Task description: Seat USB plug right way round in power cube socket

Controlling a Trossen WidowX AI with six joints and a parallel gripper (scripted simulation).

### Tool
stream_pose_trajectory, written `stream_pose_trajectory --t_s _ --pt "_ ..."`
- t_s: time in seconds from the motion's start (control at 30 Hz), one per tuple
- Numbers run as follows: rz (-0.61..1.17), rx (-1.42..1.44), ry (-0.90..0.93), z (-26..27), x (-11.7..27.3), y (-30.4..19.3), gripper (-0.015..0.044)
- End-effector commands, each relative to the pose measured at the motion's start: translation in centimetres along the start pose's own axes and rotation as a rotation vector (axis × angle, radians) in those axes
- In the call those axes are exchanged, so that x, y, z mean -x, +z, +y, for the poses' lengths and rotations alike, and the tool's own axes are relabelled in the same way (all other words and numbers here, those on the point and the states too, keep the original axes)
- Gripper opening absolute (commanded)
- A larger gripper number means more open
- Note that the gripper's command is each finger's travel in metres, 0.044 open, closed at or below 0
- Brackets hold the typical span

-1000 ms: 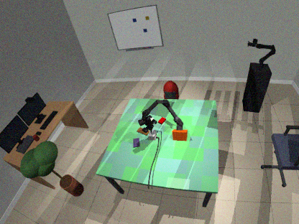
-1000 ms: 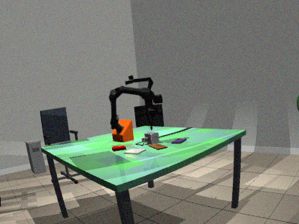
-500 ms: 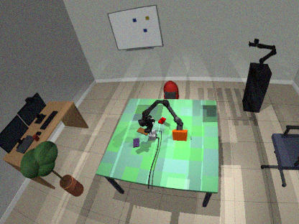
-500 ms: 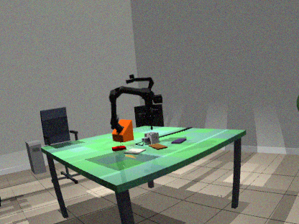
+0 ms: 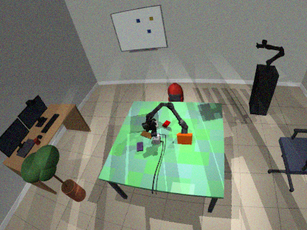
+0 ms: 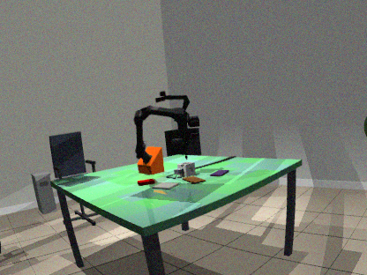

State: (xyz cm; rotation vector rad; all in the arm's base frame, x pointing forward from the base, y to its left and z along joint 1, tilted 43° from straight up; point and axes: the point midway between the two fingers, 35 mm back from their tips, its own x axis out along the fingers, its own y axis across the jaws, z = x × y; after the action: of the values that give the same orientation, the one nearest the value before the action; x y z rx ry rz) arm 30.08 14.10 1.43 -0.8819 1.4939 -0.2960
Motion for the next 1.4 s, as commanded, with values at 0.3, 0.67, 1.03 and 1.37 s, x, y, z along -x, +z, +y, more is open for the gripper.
stream_pose_trajectory --t_s 0.3,0.67,1.03,1.37 --pt "0.0 0.332 0.001 0.0 -0.03 -0.01 0.0" --pt "0.0 0.62 0.001 0.0 -0.03 -0.01 0.0" --pt "0.0 0.908 0.001 0.0 -0.04 -0.01 0.0" --pt "0.0 1.17 0.001 0.0 -0.04 -0.01 0.0"
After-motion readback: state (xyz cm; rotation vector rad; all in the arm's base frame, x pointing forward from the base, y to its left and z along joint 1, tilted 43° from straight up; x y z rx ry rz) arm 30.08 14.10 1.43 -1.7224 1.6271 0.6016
